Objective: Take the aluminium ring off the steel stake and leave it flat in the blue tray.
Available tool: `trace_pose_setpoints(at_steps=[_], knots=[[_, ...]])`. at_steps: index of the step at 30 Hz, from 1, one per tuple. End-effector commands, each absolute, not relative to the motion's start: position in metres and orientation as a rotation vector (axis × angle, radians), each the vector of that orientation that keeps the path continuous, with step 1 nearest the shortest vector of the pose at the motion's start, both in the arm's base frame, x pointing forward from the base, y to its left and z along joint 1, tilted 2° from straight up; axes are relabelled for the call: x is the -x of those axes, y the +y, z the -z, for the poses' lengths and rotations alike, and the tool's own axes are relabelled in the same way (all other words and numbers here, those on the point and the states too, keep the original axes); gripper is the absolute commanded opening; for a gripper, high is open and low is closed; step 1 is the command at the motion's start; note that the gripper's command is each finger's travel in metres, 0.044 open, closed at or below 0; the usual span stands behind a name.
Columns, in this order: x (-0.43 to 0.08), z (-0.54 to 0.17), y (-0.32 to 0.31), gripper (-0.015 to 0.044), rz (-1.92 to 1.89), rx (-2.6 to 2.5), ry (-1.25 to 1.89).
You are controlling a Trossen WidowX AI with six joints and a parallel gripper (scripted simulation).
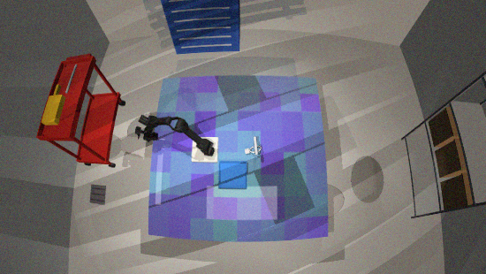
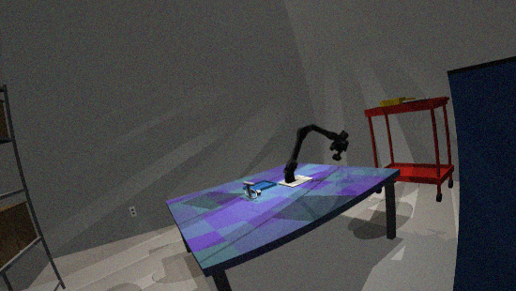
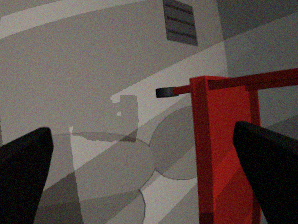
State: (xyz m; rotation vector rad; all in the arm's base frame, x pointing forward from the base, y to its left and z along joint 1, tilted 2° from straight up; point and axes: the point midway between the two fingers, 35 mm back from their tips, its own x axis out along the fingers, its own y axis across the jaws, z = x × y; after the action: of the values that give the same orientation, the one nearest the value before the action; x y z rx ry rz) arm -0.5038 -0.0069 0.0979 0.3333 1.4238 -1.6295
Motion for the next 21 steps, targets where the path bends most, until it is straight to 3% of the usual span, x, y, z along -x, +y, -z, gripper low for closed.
trace_pose_setpoints(at_steps=[1, 8, 21], knots=[[0.504, -0.098, -0.007, 0.0374, 1.629, -0.333, 1.424], [0.492, -0.102, 0.051, 0.02, 1.774, -0.482, 1.378], [0.436, -0.111, 0.176, 0.02, 2.12, -0.834, 1.222]])
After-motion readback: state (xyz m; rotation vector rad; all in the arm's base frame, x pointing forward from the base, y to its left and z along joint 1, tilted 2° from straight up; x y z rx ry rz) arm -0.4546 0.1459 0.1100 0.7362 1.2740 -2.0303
